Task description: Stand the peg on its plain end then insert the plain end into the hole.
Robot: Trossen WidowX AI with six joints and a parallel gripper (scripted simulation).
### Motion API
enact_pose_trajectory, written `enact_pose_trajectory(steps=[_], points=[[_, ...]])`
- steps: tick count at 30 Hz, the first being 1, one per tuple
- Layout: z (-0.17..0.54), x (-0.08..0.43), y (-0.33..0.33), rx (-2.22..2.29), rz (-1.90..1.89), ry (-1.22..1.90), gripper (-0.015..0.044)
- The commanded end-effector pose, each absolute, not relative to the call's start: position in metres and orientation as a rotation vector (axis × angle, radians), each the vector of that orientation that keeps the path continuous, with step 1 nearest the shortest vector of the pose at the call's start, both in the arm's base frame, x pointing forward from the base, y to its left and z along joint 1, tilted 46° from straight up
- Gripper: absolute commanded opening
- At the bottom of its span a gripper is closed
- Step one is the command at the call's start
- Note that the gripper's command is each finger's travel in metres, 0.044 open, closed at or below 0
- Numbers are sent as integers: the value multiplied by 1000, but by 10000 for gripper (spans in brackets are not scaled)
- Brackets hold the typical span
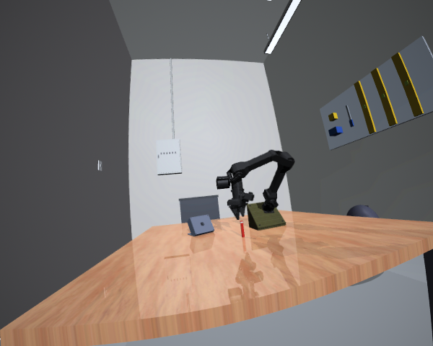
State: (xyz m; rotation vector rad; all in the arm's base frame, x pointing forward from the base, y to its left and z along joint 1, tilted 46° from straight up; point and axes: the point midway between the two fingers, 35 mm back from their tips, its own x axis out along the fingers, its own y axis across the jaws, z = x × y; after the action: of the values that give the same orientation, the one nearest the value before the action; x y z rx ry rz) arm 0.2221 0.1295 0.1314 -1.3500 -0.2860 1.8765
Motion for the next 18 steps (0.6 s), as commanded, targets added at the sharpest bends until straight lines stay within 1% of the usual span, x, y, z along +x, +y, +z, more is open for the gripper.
enact_pose_trajectory(steps=[1, 18], points=[[127, 221, 135, -1346, 1876, -289, 440], [108, 218, 155, -1346, 1875, -289, 440]])
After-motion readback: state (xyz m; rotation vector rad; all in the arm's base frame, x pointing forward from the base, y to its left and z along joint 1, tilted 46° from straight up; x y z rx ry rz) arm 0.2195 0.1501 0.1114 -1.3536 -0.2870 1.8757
